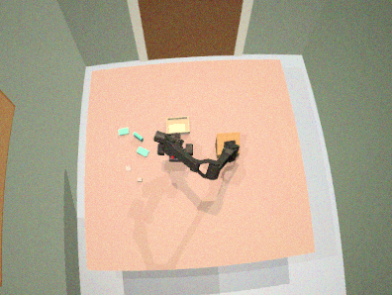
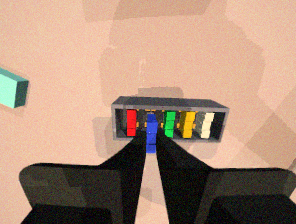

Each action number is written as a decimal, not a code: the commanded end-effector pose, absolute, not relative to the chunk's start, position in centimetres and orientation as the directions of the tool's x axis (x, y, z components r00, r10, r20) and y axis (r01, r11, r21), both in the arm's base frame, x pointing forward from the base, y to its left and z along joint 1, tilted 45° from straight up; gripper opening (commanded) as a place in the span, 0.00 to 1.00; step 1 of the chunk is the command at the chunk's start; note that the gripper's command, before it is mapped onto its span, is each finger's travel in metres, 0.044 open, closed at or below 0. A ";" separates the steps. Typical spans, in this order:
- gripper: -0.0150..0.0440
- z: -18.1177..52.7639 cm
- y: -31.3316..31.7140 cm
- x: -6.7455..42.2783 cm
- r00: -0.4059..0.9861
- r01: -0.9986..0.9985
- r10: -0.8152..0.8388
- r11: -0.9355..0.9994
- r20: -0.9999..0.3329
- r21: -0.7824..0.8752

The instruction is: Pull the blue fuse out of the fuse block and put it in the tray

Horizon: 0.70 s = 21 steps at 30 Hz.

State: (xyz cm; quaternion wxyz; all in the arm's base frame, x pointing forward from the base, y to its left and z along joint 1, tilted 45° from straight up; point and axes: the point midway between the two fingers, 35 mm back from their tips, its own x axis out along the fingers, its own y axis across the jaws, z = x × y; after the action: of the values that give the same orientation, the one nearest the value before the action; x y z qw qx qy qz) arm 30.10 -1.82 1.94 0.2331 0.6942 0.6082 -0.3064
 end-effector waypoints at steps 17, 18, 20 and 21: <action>0.25 2.7 -2.6 30.0 0.073 0.987 0.699 -0.151 -0.711 -0.047; 0.25 2.7 -2.7 30.0 0.073 0.987 0.699 -0.151 -0.711 -0.047; 0.25 2.9 -2.9 30.0 0.073 0.987 0.699 -0.151 -0.711 -0.047; 0.25 3.0 -3.0 30.0 0.073 0.987 0.699 -0.151 -0.711 -0.047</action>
State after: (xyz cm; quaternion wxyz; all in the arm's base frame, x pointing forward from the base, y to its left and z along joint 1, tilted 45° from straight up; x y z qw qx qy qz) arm 29.94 -2.57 2.75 0.2319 0.6940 0.6088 -0.3066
